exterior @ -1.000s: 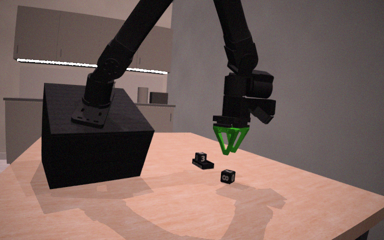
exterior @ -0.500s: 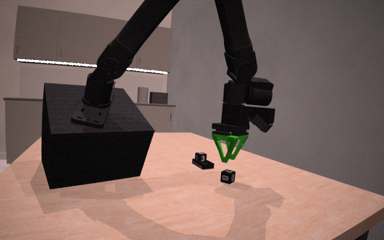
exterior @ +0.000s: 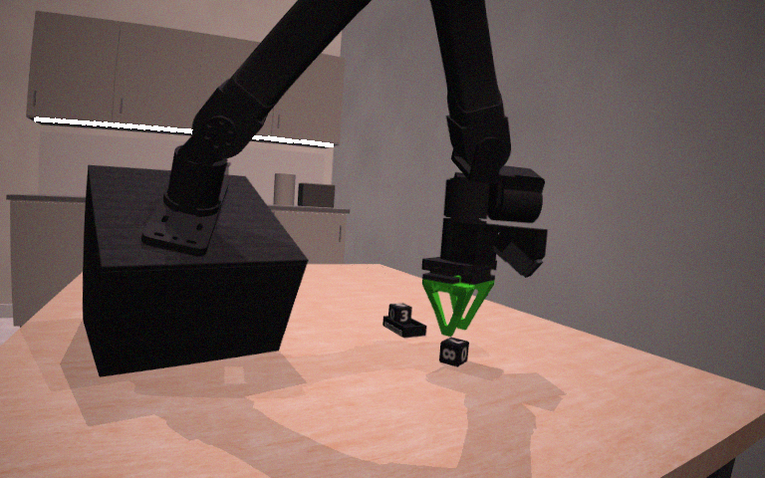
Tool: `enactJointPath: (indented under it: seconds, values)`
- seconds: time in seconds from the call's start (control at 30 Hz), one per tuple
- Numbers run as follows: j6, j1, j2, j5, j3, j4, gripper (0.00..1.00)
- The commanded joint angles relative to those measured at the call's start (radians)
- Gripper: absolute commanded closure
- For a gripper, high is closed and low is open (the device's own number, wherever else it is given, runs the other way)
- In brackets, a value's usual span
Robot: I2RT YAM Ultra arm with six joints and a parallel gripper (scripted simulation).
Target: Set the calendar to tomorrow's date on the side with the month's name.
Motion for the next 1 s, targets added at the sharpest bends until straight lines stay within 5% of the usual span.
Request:
enactJointPath:
  seconds: [0.0, 0.97]
  values:
    - [-0.006, 0.002, -0.002, 0.0, 0.001, 0.016, 0.55]
    - [-0.01, -0.002, 0.008, -0.001, 0.001, 0.028, 0.55]
